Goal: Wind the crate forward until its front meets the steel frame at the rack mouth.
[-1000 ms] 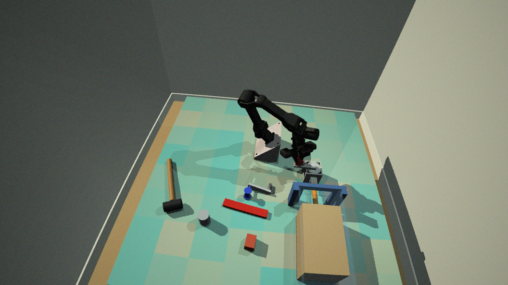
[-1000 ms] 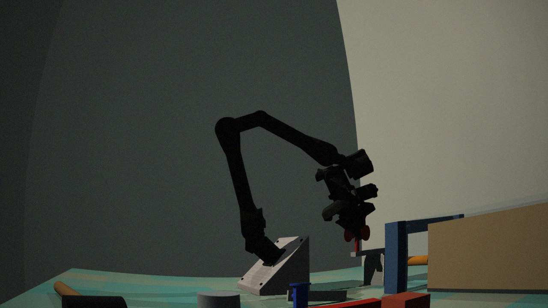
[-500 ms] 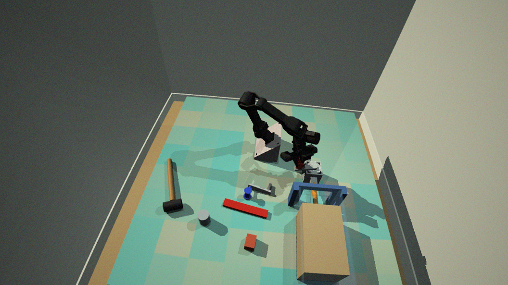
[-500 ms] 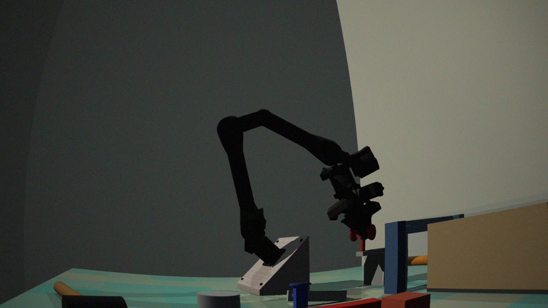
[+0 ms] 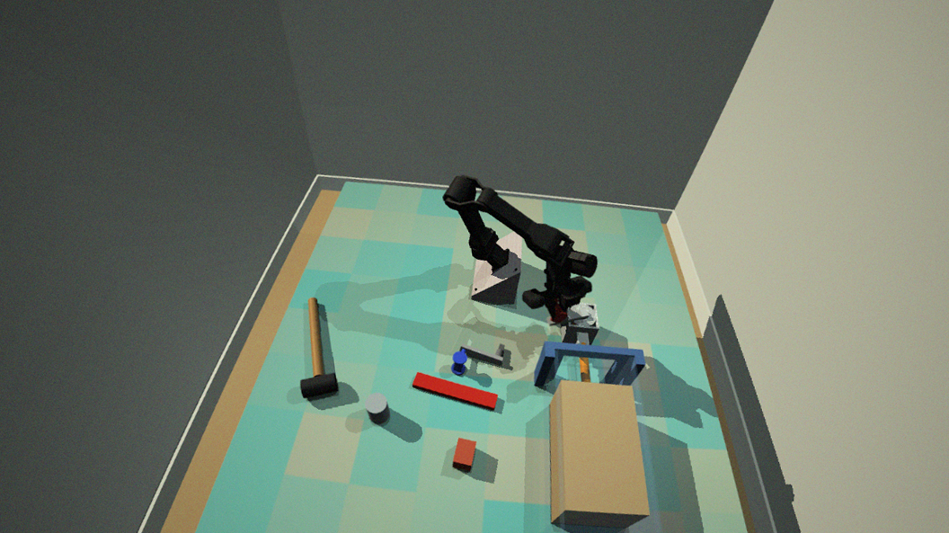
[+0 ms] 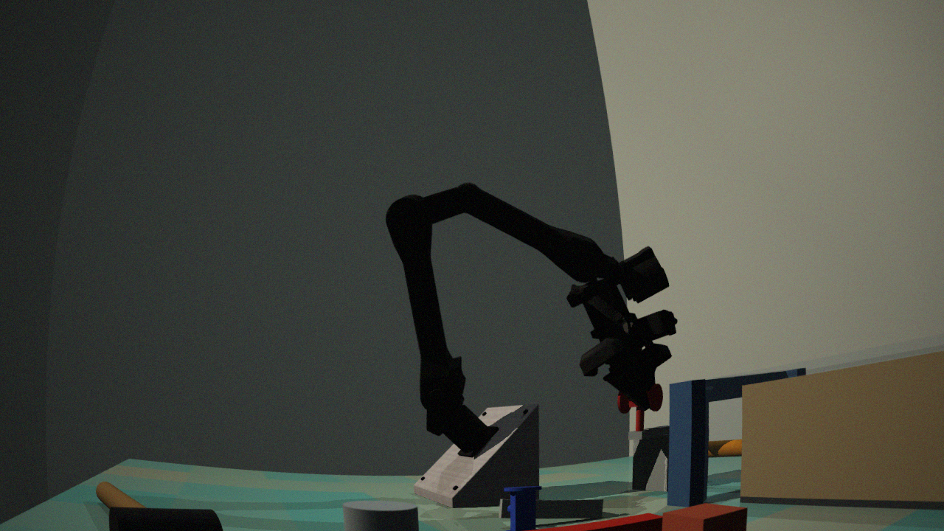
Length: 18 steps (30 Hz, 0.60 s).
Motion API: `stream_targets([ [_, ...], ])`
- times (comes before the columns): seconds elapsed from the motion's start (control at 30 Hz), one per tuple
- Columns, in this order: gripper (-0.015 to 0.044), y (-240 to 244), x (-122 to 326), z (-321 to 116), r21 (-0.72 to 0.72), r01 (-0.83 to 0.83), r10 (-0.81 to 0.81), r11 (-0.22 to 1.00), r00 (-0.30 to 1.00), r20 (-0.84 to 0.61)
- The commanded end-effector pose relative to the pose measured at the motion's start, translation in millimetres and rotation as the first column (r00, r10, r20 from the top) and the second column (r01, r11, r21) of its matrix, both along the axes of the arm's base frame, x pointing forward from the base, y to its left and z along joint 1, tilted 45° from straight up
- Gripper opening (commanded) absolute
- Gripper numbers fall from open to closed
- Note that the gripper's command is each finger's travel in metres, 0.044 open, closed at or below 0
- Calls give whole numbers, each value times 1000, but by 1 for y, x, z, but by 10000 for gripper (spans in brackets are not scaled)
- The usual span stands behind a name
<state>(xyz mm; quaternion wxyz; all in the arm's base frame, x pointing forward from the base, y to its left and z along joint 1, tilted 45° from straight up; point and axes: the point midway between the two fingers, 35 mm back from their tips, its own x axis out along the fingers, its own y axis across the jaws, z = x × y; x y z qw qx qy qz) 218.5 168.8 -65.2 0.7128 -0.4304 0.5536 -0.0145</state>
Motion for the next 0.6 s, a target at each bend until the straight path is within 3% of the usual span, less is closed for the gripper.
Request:
stream_targets([
  [0.0,0,3,12,-5,8,9,-9,1000,1000,16],
  [0.57,0,13,29,-14,8,9,-9,1000,1000,18],
])
